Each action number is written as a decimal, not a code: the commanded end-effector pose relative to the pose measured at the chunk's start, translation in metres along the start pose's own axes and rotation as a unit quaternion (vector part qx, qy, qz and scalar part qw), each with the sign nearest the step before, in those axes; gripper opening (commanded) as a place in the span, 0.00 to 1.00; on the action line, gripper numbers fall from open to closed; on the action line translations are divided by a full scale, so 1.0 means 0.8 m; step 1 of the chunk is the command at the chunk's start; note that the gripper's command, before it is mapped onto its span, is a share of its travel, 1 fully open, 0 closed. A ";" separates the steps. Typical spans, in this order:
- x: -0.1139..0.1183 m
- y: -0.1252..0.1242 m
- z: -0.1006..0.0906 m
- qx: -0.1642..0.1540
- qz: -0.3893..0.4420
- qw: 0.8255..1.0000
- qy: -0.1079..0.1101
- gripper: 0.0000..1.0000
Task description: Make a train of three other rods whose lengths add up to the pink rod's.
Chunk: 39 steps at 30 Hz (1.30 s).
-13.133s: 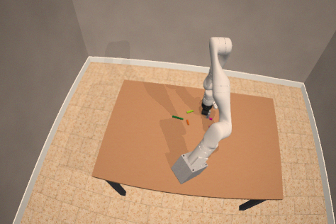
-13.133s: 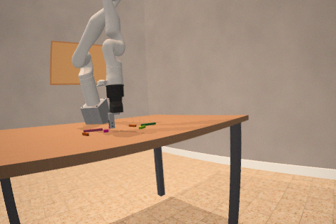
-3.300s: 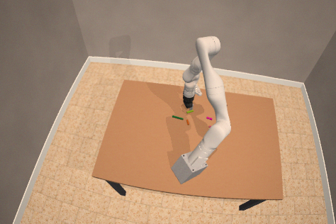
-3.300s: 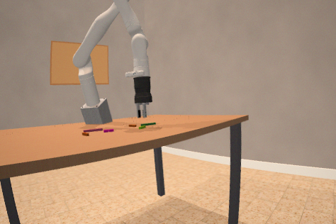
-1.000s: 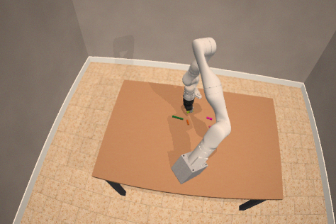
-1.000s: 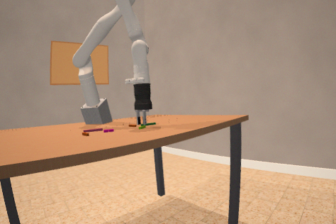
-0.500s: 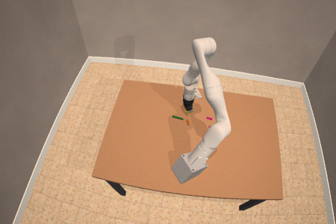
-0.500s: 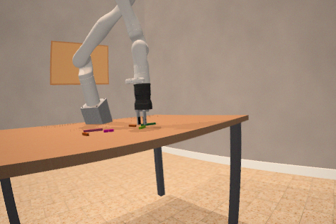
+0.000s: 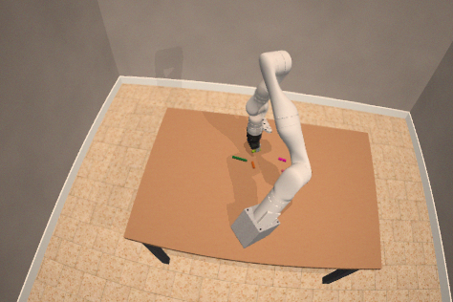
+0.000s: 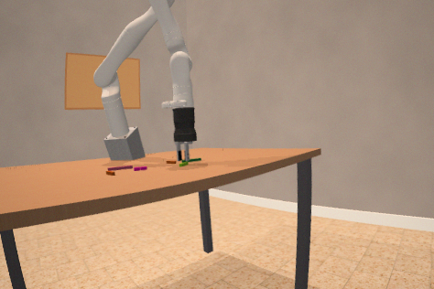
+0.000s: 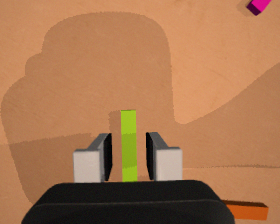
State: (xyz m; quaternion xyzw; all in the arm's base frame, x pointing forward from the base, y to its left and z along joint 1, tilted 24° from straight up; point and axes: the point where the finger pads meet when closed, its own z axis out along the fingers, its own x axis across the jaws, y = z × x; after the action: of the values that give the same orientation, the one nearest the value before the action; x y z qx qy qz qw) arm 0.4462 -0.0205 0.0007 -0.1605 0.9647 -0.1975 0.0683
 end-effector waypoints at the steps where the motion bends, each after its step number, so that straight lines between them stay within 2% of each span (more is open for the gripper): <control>1: -0.001 0.000 -0.001 0.000 0.000 1.000 -0.001 0.54; 26: -0.001 0.000 0.000 0.000 0.000 1.000 -0.001 0.54; 39: -0.001 0.000 0.014 0.000 0.000 1.000 -0.001 0.54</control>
State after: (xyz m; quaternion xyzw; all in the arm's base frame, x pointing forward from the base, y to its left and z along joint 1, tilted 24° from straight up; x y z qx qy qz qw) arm 0.4494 -0.0220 -0.0070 -0.1614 0.9646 -0.1961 0.0707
